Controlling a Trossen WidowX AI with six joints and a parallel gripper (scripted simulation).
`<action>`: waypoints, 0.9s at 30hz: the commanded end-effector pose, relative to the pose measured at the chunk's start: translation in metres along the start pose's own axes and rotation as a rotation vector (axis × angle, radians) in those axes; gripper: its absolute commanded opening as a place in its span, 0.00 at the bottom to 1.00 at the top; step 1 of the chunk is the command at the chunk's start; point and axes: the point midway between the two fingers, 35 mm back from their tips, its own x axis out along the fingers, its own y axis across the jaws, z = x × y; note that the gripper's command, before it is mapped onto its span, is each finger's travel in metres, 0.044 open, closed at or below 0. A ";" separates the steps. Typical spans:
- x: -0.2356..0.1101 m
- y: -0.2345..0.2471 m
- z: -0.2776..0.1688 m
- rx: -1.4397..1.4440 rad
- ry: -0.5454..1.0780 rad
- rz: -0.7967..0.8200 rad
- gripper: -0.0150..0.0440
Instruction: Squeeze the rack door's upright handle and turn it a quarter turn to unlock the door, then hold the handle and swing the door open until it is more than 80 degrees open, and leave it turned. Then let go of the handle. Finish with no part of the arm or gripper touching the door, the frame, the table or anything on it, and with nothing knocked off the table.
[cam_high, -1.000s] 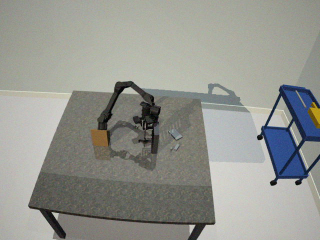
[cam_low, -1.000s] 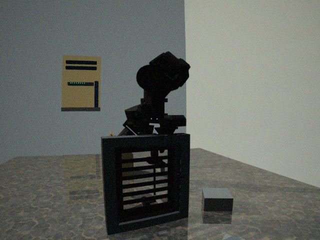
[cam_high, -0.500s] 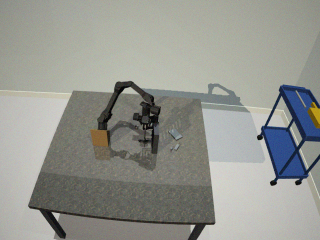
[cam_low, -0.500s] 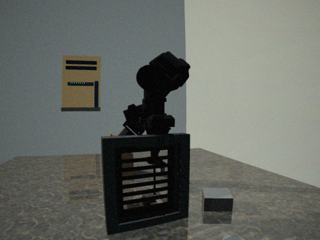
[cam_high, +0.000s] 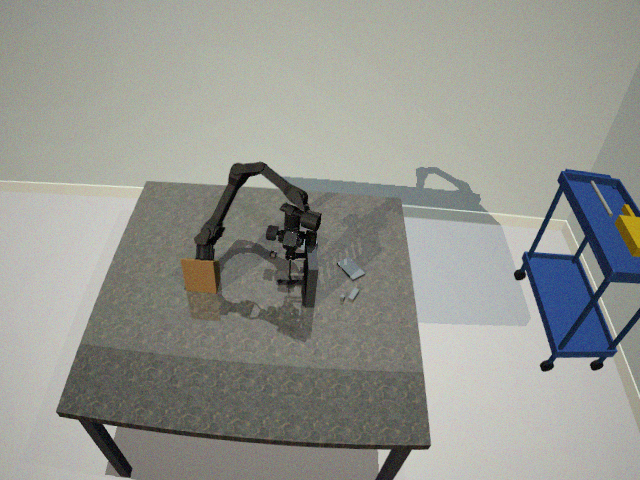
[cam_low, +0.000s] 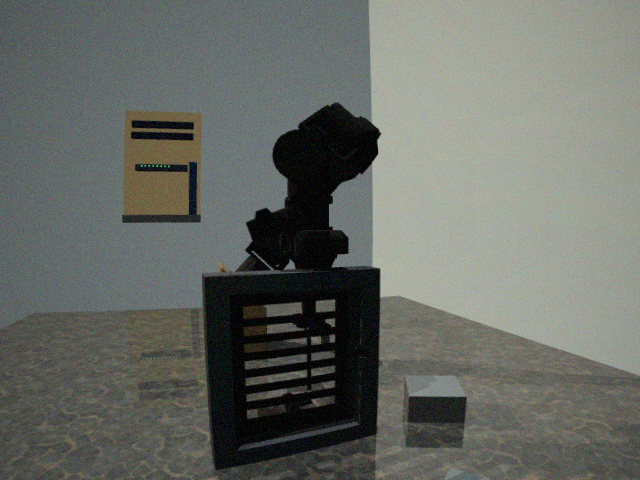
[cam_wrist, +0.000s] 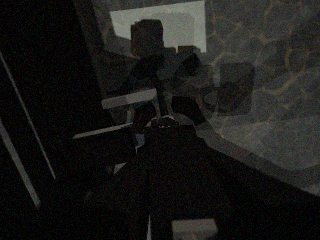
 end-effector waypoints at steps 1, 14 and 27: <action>0.000 0.000 0.000 0.004 0.000 0.001 0.32; 0.000 -0.003 0.003 -0.102 0.000 0.001 0.28; 0.000 -0.012 0.011 -0.356 0.000 0.000 0.28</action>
